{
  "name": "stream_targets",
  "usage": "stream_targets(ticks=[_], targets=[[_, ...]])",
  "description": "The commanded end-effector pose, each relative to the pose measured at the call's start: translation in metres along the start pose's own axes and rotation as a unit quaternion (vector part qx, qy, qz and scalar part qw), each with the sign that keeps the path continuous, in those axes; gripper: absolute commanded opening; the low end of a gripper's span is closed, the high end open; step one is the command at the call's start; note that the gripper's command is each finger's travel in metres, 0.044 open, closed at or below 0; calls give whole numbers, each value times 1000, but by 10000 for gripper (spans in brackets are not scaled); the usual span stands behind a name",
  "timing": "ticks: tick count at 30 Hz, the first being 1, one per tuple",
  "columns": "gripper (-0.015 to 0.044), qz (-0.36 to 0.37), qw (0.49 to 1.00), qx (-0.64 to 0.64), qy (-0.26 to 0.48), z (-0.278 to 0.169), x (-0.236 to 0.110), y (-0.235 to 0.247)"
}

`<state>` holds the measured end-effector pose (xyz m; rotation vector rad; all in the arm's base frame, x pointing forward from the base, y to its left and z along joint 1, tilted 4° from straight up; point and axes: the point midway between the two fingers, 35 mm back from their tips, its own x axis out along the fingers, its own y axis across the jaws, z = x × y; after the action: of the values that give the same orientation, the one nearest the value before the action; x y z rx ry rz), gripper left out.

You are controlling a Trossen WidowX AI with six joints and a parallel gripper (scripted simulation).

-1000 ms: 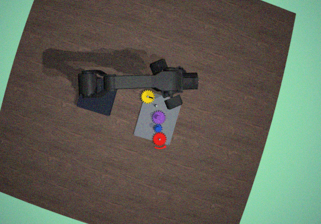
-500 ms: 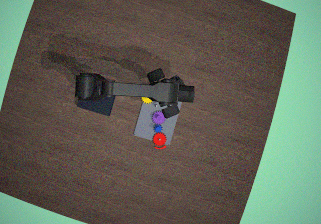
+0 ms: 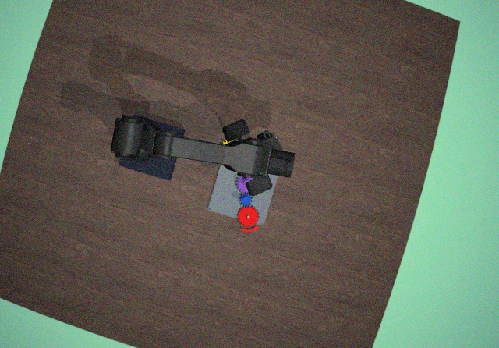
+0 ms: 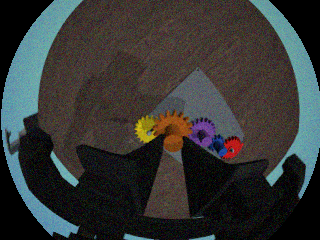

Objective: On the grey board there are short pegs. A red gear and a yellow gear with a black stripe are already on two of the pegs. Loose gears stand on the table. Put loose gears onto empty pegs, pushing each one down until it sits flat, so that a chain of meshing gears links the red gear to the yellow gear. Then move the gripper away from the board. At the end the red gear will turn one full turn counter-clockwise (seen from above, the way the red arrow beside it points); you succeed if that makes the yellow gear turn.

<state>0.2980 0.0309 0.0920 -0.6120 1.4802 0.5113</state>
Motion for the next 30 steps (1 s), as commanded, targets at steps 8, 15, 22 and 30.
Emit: stream_targets(ticks=[8, 15, 22, 30], targets=[[0, -4, 1000, -3, -1, -17, 8, -11], [0, -4, 1000, -3, -1, -16, 7, -11], [0, -4, 1000, 10, -1, -16, 7, -11], [0, -4, 997, 76, -2, -17, 7, -11]])
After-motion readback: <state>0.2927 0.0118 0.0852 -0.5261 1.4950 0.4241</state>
